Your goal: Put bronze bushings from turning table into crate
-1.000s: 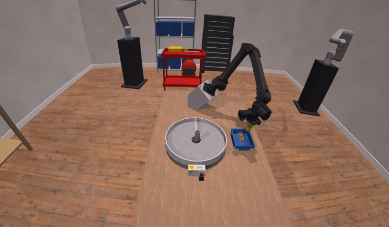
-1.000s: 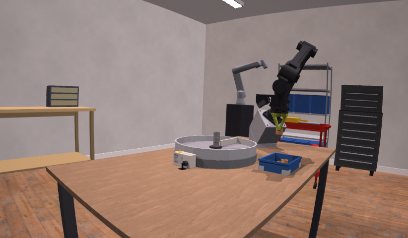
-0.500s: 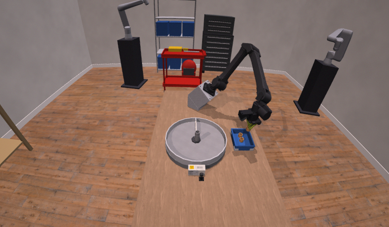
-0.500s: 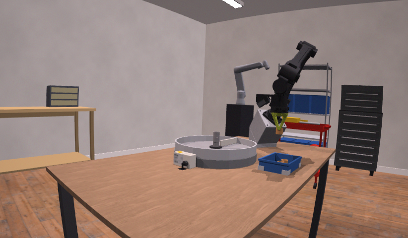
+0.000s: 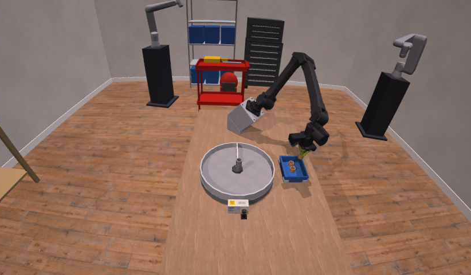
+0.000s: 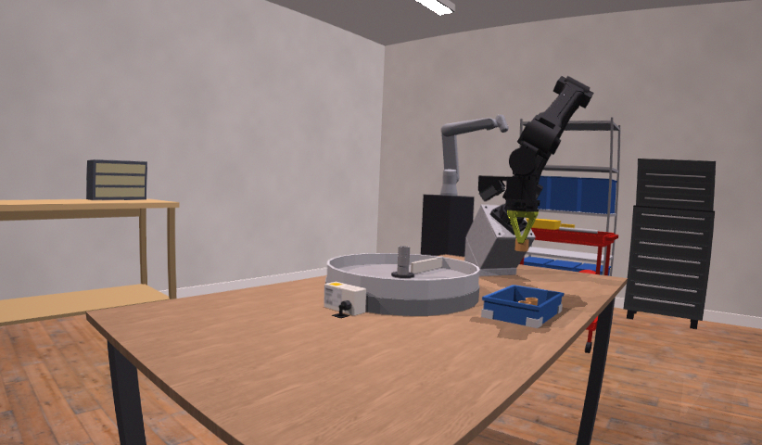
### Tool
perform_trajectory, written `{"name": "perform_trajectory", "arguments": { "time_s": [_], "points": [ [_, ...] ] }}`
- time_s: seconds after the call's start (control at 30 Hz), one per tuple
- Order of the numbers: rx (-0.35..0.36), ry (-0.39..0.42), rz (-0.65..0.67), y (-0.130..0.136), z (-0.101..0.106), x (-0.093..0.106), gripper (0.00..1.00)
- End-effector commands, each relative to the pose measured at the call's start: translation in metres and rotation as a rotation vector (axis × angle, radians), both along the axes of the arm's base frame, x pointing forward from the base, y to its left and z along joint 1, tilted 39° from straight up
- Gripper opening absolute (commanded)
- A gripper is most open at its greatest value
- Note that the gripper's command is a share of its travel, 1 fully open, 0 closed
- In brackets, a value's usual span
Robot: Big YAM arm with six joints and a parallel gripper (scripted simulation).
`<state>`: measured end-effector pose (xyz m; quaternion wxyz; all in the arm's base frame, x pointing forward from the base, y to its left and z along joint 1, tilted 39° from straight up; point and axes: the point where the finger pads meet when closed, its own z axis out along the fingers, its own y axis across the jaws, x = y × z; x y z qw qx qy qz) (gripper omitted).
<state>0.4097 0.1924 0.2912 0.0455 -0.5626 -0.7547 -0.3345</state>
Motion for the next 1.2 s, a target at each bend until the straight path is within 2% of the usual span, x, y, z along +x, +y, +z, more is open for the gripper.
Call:
{"name": "perform_trajectory", "arguments": {
  "time_s": [0.0, 0.37, 0.47, 0.87, 0.93, 0.97, 1.03, 1.17],
  "points": [
    [0.007, -0.053, 0.001, 0.000, 0.027, 0.011, 0.00],
    [0.011, -0.051, 0.004, 0.009, 0.021, 0.013, 0.00],
    [0.000, -0.006, -0.001, 0.010, -0.006, 0.006, 0.00],
    [0.001, -0.004, -0.001, 0.046, -0.056, 0.025, 0.00],
    [0.001, -0.004, -0.001, 0.046, -0.056, 0.025, 0.00],
    [0.011, -0.032, -0.001, 0.052, -0.046, 0.034, 0.00],
    [0.001, -0.004, -0.001, 0.055, -0.069, 0.030, 0.00],
    [0.004, -0.012, -0.001, 0.064, -0.076, 0.036, 0.00]
  ]
}}
